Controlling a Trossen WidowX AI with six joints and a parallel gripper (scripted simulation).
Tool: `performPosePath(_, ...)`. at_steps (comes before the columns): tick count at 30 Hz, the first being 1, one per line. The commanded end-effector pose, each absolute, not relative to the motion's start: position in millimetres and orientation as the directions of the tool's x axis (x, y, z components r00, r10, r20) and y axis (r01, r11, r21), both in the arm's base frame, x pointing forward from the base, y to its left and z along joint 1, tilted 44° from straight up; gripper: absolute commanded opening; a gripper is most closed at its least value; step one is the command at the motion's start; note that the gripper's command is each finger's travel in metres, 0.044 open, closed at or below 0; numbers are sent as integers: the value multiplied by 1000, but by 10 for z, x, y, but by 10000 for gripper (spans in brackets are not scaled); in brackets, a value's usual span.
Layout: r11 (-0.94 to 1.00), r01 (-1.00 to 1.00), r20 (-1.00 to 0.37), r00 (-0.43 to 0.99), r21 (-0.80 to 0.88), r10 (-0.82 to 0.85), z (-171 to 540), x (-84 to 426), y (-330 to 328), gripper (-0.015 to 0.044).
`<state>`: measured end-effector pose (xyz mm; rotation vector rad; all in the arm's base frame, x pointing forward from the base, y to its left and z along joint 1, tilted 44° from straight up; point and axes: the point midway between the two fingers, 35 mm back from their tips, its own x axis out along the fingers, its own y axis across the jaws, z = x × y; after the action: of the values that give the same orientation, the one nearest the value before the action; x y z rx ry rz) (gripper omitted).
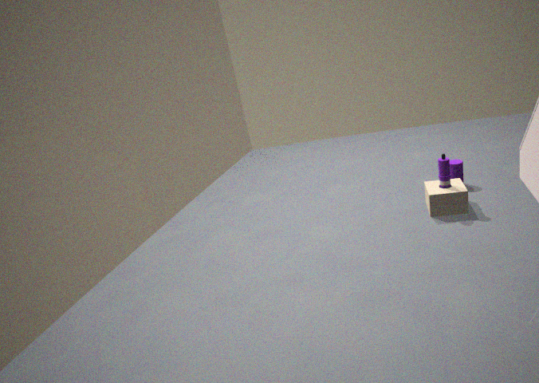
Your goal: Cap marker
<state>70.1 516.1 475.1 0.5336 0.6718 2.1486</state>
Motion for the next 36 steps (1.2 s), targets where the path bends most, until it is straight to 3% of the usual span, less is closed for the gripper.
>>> performPosePath(1, -528, -575, 143, -581, 625, 801, 4739, 721, 5166, 374)
performPosePath(6, -341, -636, 74, -408, 693, 910, 4399, 1248, 5227, 248)
performPosePath(12, -42, -665, -75, -146, 746, 986, 3828, 1995, 5129, 248)
performPosePath(18, 281, -618, -272, 112, 734, 956, 3167, 2718, 4788, 248)
performPosePath(27, 704, -425, -584, 393, 569, 710, 2158, 3499, 3851, 248)
performPosePath(36, 954, -175, -829, 473, 243, 298, 1288, 3774, 2574, 248)
